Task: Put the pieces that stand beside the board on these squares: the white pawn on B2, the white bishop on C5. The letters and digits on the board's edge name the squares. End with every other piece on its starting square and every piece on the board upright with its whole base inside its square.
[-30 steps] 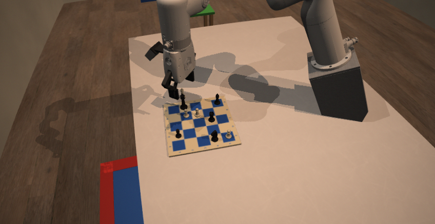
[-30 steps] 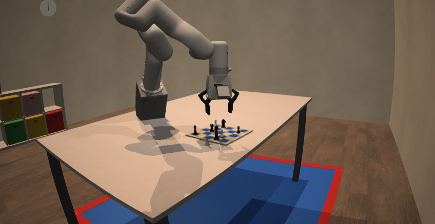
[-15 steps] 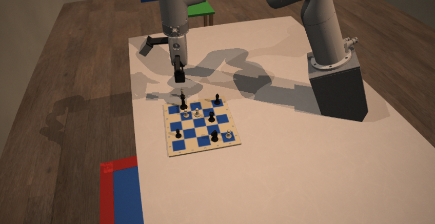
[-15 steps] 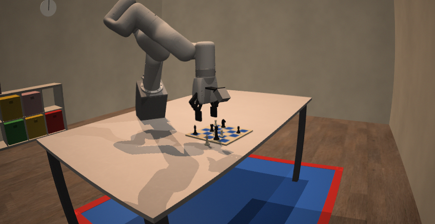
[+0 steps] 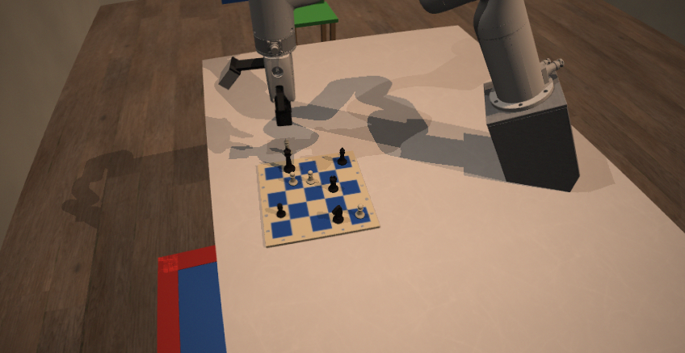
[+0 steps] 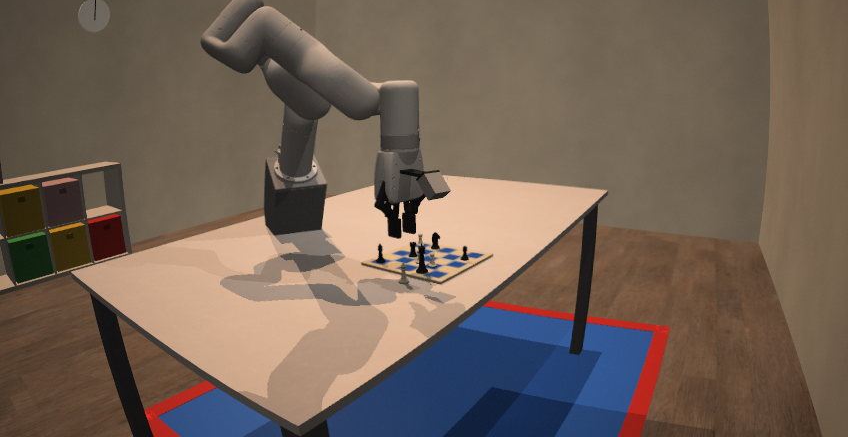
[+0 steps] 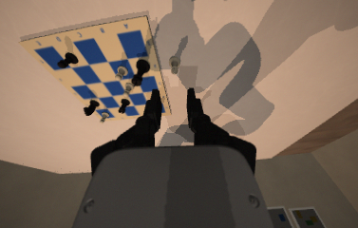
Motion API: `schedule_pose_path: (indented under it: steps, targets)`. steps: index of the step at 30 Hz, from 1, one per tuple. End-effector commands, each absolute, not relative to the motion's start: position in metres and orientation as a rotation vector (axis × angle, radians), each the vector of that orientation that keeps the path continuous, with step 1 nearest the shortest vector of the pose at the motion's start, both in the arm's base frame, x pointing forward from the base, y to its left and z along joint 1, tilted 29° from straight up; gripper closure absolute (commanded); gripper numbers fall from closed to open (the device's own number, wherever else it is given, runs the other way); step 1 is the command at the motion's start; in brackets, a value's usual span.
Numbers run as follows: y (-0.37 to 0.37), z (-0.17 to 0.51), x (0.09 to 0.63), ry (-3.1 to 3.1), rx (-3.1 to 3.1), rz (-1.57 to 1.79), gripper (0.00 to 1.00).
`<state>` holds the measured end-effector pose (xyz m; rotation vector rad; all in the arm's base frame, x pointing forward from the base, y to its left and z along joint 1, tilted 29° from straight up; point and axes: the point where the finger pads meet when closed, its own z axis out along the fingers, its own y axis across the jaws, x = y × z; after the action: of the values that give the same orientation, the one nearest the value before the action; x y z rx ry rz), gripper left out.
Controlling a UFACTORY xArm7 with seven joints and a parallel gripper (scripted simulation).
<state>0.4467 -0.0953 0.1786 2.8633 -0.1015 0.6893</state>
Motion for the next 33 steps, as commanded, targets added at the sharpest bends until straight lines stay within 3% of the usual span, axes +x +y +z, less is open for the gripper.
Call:
schedule_pose_path:
  steps: [1,33]
  targets:
    - [-0.0951,0.1798,0.4473,-0.101,2.862,0.693,0.63]
    - [-0.0961,0.1757,0.4494,-0.1,2.863,0.692,0.63]
